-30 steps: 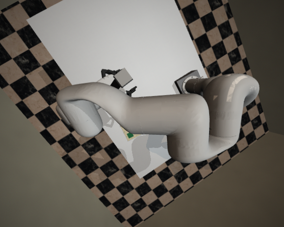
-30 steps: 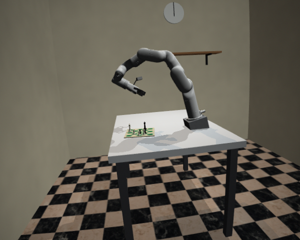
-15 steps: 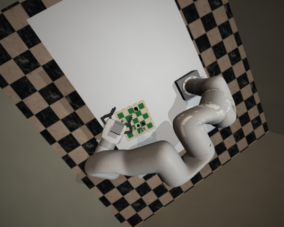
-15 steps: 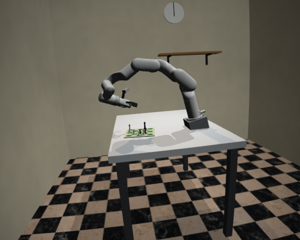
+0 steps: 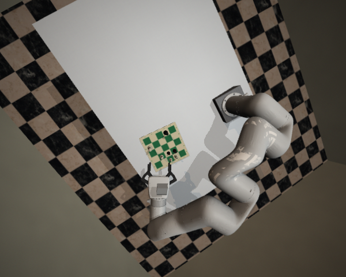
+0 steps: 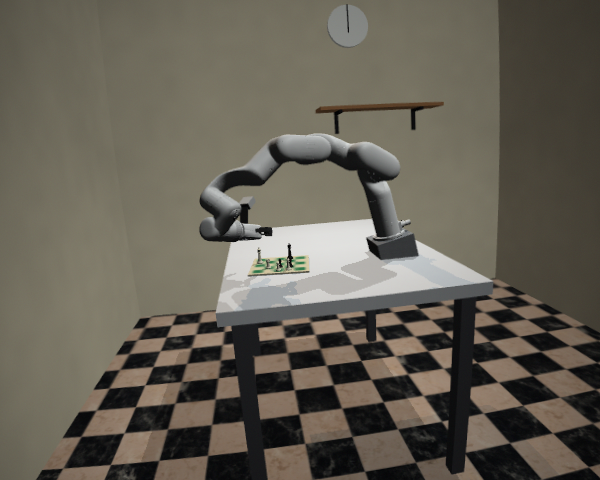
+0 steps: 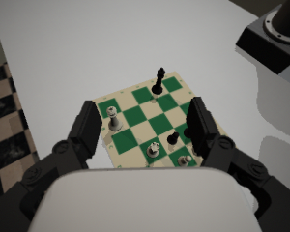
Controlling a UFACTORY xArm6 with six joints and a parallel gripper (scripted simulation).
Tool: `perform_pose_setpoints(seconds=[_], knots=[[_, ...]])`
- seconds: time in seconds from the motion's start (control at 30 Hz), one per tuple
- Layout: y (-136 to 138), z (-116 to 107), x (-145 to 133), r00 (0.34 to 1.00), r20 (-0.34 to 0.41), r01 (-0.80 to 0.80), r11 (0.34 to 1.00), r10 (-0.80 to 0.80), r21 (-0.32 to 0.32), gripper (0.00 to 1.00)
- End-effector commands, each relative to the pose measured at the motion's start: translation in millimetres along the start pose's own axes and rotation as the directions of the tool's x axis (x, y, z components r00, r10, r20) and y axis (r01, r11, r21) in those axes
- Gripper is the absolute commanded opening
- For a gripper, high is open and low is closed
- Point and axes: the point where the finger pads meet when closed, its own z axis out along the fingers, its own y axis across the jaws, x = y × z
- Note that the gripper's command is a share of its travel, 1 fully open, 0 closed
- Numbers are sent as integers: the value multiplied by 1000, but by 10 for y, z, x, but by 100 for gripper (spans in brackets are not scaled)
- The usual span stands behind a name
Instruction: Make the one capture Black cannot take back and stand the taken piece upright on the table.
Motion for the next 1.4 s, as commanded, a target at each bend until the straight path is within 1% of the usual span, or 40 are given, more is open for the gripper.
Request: perform_pose_setpoints(seconds=[0.0,0.03,0.07,0.17,0.27,0.3,0.4,0.5,0.63,1.37], knots=[[311,-438,-335,998,-61,21,990,-12,142,100],[311,-438,-335,998,-61,21,990,-12,142,100],[449,-566,-446,997,-78,27,980,-12,195,100],[449,-566,-446,997,-78,27,980,-12,195,100],[824,-852,-705,993,-116,42,945,-4,323,100],[824,-852,-705,993,-116,42,945,-4,323,100],[1098,-1016,-865,991,-137,50,913,7,406,100],[1251,-1095,-946,989,-146,53,892,14,448,100],[1307,-1122,-974,989,-149,55,884,17,464,100],[1308,-1122,-974,989,-149,55,884,17,464,100]])
